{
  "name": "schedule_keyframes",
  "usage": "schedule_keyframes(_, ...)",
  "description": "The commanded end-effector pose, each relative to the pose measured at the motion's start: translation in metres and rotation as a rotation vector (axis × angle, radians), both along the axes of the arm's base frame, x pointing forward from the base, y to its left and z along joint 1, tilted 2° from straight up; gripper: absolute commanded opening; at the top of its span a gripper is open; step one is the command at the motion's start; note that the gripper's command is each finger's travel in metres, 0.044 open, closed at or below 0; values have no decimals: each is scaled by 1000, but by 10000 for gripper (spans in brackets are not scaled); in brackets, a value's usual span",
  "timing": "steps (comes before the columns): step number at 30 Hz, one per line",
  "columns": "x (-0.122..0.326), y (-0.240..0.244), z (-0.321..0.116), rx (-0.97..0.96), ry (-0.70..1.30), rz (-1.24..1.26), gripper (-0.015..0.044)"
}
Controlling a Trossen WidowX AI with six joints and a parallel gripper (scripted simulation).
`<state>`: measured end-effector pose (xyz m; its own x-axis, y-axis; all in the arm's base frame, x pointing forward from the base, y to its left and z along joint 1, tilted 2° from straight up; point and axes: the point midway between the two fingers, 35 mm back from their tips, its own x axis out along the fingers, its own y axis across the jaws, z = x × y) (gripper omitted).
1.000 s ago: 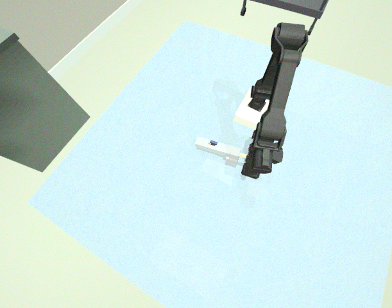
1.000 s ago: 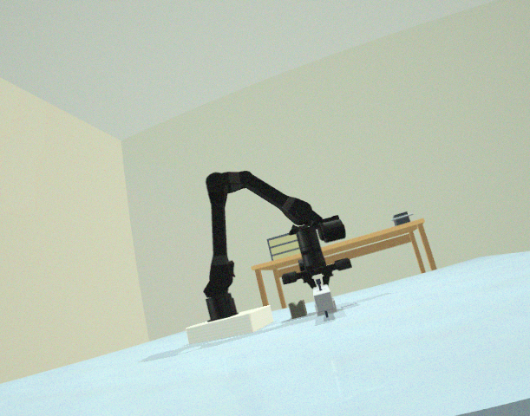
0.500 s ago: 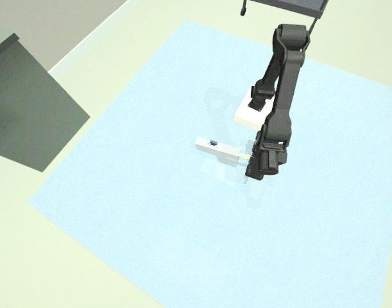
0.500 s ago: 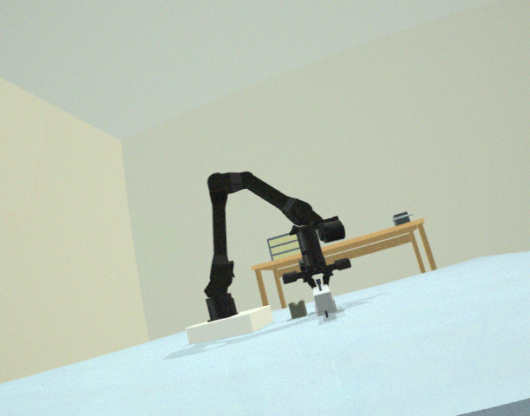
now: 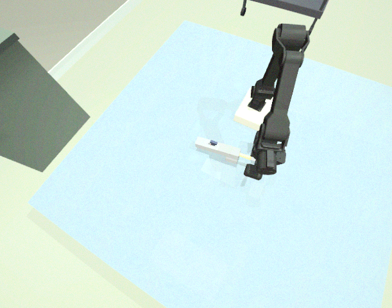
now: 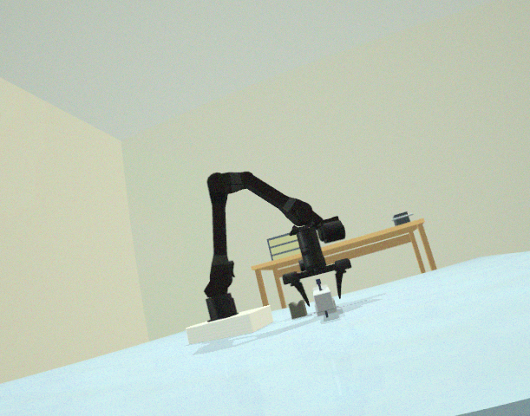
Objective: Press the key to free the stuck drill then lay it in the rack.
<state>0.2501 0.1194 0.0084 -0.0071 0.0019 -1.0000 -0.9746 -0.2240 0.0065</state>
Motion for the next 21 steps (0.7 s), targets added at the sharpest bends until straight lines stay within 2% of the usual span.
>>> schedule_keyframes(1, 1, -2, -1, 2, -1, 3, 440)
schedule_keyframes(21, 3, -12, -5, 1, -1, 3, 440)
